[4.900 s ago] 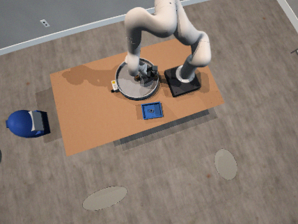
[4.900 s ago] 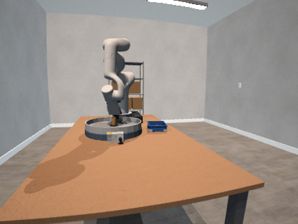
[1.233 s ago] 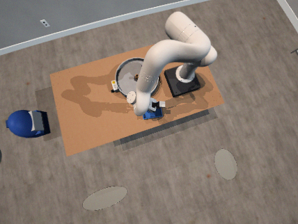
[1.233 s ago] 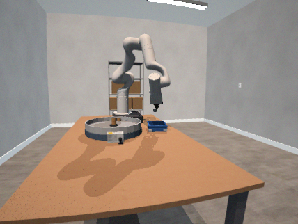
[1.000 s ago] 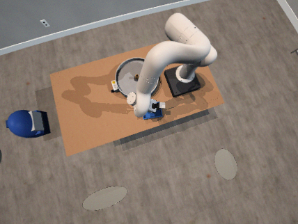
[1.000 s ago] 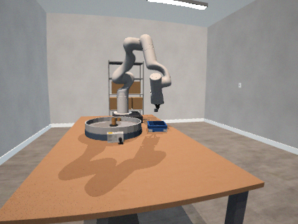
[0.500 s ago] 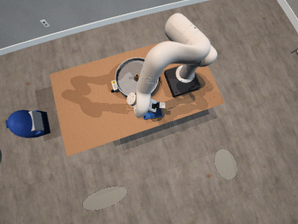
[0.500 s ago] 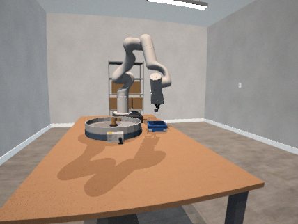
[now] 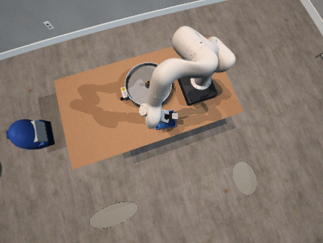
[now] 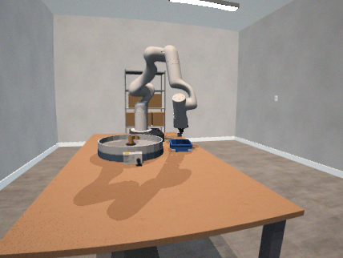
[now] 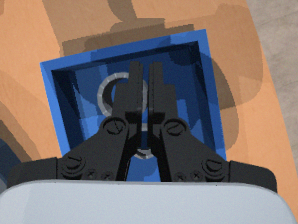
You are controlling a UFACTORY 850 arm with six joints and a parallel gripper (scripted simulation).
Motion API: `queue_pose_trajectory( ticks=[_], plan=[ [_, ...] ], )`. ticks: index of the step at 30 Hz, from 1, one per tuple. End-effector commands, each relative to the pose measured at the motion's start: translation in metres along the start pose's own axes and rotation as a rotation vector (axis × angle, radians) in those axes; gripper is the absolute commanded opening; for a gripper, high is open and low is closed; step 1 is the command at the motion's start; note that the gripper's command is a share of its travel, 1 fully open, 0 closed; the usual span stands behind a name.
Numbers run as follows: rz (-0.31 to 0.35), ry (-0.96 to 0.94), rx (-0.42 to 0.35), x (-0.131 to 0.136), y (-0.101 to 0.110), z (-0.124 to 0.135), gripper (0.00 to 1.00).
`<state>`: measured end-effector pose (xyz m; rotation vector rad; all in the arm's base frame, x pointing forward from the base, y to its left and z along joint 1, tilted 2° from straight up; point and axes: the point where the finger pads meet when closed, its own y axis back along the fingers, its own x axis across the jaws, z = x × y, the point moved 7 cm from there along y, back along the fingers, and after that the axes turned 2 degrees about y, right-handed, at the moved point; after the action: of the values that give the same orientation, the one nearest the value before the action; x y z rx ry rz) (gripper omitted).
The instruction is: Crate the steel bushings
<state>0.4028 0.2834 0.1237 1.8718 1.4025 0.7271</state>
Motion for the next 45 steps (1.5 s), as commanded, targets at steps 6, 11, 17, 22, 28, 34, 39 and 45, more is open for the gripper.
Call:
queue_pose_trajectory(
  ticks=[6, 11, 17, 22, 28, 34, 39, 45],
  plan=[
    [0.002, 0.002, -0.002, 0.001, -0.017, 0.016, 0.0],
    [0.002, 0.002, -0.002, 0.001, -0.018, 0.017, 0.0],
    [0.002, 0.002, -0.002, 0.001, -0.018, 0.017, 0.0],
    [0.002, 0.002, -0.002, 0.001, -0.018, 0.017, 0.0],
    [0.002, 0.002, -0.002, 0.001, -0.019, 0.018, 0.0],
    [0.002, 0.002, -0.002, 0.001, -0.022, 0.02, 0.0],
    [0.002, 0.002, -0.002, 0.001, -0.028, 0.025, 0.0],
    [0.002, 0.002, -0.002, 0.001, -0.036, 0.032, 0.0]
  ],
)
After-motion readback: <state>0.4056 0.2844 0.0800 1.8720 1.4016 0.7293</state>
